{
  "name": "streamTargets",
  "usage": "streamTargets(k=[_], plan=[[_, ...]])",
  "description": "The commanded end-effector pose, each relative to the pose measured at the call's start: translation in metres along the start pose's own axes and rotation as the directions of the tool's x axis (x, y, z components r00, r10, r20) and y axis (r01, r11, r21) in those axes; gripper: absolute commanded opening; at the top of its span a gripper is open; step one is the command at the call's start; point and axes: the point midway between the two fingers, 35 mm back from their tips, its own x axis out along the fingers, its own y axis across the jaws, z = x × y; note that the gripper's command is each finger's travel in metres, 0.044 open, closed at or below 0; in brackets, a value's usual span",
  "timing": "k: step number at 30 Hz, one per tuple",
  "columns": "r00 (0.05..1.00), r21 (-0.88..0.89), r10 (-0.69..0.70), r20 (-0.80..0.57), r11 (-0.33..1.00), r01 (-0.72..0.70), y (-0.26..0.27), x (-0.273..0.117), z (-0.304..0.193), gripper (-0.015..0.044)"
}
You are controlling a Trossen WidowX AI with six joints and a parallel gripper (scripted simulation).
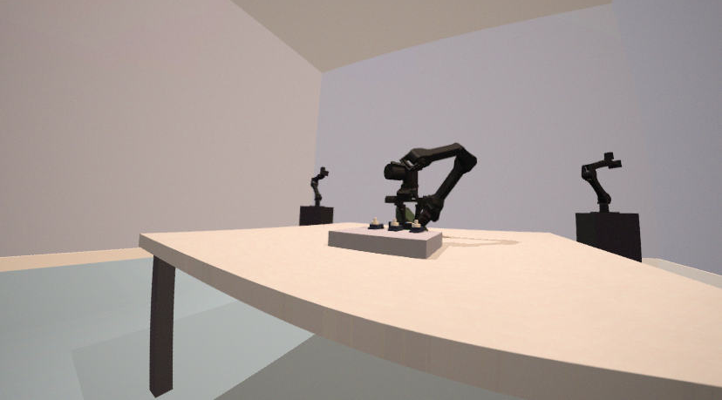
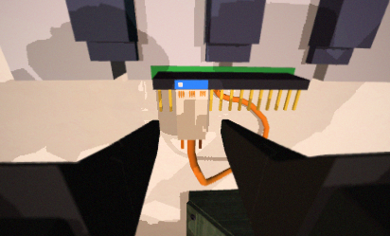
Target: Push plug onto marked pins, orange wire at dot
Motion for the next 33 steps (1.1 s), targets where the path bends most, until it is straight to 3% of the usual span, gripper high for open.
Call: streamTargets(k=[1,6,33], plan=[[1.0,-0.001,-0.002,0.005,1.0,0.002,-0.001,-0.015,0.002,0.0315],[1.0,0.0,-0.002,0.004,1.0,0.002,-0.001,-0.056,0.0,0.044],[1.0,-0.001,-0.002,0.004,1.0,0.002,-0.001,-0.058,0.0,0.044]])
